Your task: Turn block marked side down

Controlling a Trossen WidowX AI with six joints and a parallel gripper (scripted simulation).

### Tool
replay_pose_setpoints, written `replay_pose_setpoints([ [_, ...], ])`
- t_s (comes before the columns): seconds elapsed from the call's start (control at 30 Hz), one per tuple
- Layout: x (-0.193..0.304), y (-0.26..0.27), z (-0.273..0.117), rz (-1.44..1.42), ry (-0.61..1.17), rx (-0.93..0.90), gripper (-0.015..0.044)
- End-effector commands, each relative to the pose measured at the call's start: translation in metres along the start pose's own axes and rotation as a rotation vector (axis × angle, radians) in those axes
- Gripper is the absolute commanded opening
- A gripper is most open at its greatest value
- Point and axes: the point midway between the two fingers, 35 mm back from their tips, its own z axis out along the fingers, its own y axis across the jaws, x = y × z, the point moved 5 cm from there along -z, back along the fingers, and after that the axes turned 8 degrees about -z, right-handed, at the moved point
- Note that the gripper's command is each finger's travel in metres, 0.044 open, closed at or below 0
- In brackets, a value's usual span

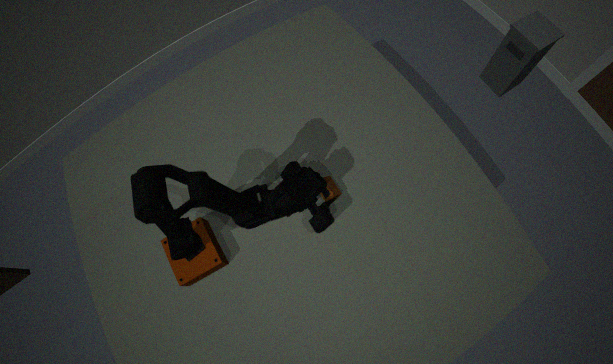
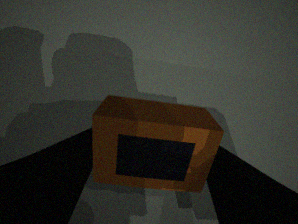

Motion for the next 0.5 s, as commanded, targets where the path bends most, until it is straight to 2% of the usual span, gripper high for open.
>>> replay_pose_setpoints([
  [0.0,0.015,0.003,0.001,0.01,-0.031,0.0,0.0],
  [0.47,0.028,0.008,-0.015,0.003,-0.219,0.024,0.0],
])
